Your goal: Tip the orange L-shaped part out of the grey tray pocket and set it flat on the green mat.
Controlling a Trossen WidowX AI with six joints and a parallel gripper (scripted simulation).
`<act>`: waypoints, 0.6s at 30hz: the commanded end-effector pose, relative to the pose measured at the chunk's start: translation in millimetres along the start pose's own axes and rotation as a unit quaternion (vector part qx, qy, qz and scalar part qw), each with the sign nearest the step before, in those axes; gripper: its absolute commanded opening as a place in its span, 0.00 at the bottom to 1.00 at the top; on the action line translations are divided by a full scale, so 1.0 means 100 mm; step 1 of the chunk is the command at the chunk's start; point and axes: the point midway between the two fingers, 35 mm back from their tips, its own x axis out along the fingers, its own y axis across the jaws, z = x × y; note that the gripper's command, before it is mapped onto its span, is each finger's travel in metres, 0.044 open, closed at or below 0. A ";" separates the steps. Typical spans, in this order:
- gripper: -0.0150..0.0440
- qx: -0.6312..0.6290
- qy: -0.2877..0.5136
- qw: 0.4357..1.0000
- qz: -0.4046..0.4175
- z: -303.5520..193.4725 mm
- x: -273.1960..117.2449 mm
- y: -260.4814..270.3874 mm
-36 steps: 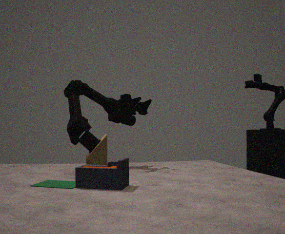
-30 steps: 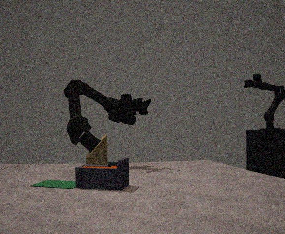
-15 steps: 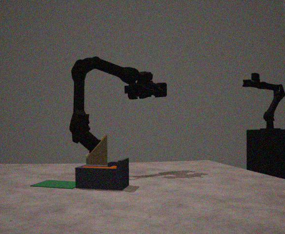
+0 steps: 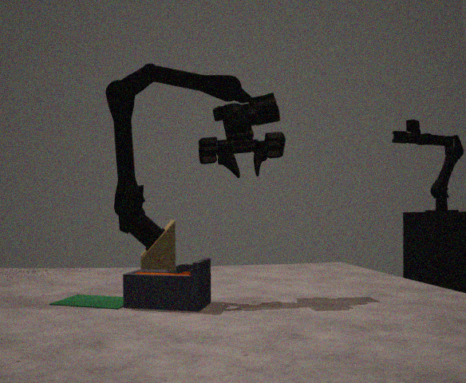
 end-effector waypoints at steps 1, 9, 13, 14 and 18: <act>0.56 0.033 0.103 0.993 -0.041 0.14 0.46 -0.34; 0.56 0.120 0.282 0.948 -0.092 0.18 1.20 -1.02; 0.56 0.136 0.312 0.935 -0.099 0.16 1.31 -1.16; 0.56 0.136 0.312 0.935 -0.099 0.16 1.31 -1.16; 0.56 0.136 0.312 0.935 -0.099 0.14 1.34 -1.16</act>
